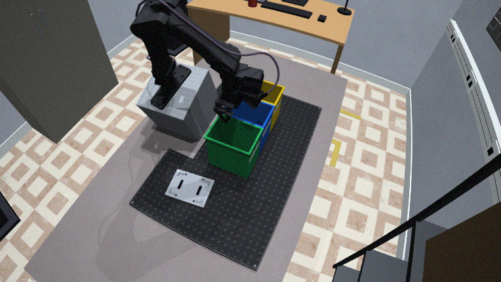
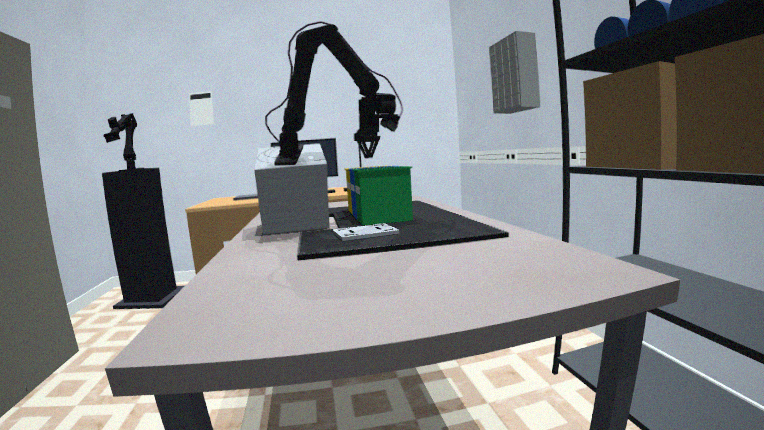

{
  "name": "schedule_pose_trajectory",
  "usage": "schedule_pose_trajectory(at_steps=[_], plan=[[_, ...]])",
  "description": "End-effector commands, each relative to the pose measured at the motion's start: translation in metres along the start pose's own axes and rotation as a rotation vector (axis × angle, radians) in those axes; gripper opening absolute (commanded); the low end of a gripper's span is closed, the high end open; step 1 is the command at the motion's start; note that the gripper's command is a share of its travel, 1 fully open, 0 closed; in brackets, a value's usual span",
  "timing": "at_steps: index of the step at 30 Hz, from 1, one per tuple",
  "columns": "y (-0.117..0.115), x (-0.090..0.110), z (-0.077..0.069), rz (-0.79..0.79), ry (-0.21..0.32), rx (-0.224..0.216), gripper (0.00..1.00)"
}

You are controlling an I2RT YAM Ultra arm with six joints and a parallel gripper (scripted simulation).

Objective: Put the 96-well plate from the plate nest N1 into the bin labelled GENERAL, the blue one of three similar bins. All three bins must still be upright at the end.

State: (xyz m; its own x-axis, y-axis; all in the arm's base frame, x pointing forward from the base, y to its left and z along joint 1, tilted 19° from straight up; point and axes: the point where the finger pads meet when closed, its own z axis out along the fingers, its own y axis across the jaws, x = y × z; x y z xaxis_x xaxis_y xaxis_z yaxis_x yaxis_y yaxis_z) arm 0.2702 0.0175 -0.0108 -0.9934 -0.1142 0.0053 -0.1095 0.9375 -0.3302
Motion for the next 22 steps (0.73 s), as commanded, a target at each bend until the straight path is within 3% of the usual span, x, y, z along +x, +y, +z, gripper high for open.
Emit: schedule_pose_trajectory(at_steps=[1,8,12,19,22], plan=[[-0.013,-0.003,-0.007,-0.02,-0.044,0.008,0.82],[-0.029,0.0,-0.007,-0.017,-0.05,0.007,0.82],[-0.028,-0.005,-0.011,-0.024,-0.073,-0.001,0.82],[-0.022,-0.005,-0.009,-0.043,-0.032,0.001,0.82],[-0.022,-0.008,-0.009,-0.038,-0.044,0.0,0.82]])
